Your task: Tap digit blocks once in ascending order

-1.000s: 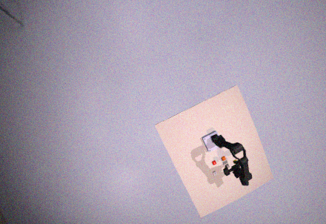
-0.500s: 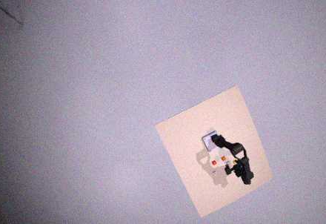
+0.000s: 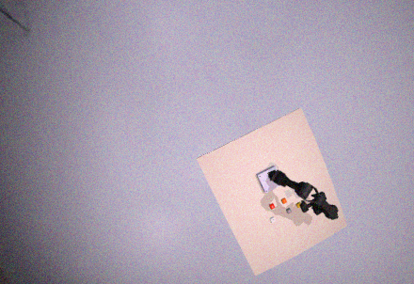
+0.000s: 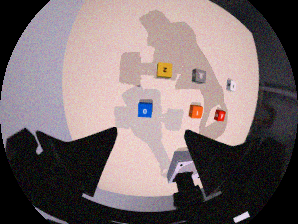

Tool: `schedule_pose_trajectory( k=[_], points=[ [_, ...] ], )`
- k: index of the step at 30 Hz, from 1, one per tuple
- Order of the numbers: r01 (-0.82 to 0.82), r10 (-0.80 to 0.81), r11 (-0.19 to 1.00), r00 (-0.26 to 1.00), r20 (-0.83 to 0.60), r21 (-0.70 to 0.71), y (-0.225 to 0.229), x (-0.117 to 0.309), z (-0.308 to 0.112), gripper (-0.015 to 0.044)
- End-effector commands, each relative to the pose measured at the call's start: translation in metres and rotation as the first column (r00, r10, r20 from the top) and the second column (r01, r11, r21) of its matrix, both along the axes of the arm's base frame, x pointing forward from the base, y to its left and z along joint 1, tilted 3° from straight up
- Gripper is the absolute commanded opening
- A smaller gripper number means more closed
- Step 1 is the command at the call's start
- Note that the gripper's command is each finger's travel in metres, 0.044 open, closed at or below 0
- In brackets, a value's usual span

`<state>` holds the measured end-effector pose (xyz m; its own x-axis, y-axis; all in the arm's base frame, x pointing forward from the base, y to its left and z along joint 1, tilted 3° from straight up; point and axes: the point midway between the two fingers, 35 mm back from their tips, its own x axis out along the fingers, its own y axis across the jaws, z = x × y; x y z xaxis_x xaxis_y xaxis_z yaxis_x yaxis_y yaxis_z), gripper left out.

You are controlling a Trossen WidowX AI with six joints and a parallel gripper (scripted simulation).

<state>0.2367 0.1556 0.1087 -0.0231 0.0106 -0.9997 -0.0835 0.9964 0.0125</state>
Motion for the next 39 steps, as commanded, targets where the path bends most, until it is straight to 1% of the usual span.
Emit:
schedule_pose_trajectory(
  k=[1,16,18,22,24,39],
  points=[
    [0.007,-0.007,1.0,1.0,0.001,0.003,0.005,-0.001,0.001,0.04],
    [0.007,-0.007,1.0,1.0,0.001,0.003,0.005,0.002,0.001,0.04],
    [0.007,-0.007,1.0,1.0,0.003,0.002,0.004,0.02,0.002,0.04],
    [0.007,-0.007,1.0,1.0,0.007,0.001,-0.008,0.075,0.002,0.04],
    [0.007,-0.007,1.0,1.0,0.009,0.001,-0.014,0.092,0.0,0.04],
    [0.007,-0.007,1.0,1.0,0.009,0.001,-0.014,0.094,0.0,0.04]
  ],
)
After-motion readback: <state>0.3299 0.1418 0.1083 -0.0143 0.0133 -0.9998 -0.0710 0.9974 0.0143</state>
